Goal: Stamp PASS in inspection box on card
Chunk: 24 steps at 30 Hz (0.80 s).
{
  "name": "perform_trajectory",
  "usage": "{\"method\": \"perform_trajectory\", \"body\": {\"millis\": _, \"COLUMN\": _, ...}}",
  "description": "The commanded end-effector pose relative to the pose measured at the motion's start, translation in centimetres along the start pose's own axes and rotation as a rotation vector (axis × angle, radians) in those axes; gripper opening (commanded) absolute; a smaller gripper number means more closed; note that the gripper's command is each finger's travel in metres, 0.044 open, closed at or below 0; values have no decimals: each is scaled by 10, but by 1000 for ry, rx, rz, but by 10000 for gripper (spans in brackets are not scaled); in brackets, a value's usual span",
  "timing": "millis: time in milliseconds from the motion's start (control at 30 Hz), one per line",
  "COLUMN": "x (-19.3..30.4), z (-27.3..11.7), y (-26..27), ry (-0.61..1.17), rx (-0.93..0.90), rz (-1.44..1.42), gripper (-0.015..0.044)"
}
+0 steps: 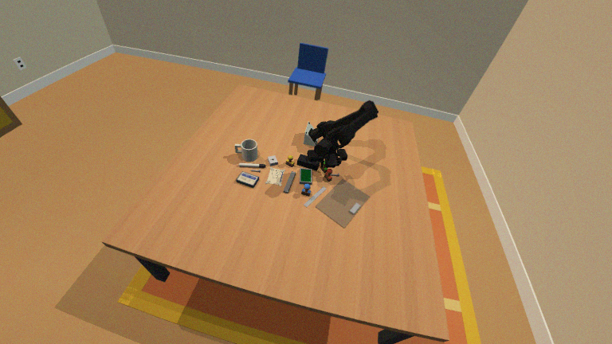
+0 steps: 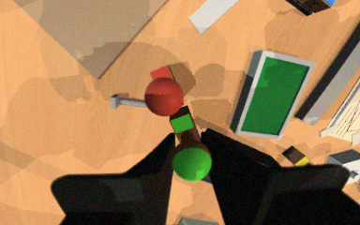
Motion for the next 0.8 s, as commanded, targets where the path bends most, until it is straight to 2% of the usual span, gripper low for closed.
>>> {"method": "perform_trajectory", "body": {"millis": 0, "x": 0, "z": -2, "y": -1, "ry": 3, "rx": 3, "rz": -3, "gripper": 0}}
{"method": "perform_trajectory", "body": {"millis": 767, "x": 0, "z": -13, "y": -1, "ry": 3, "rx": 5, "rz": -2, "gripper": 0}}
Point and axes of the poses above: the point midway between the two fingers, 35 mm back from their tips, its own z axis out along the fingers, its own y axis across the jaws, x = y × z, the point moved 2 cm from there along -z, back along the fingers, and after that the axes turned 2 degrees about -z, right-handed, at the moved point
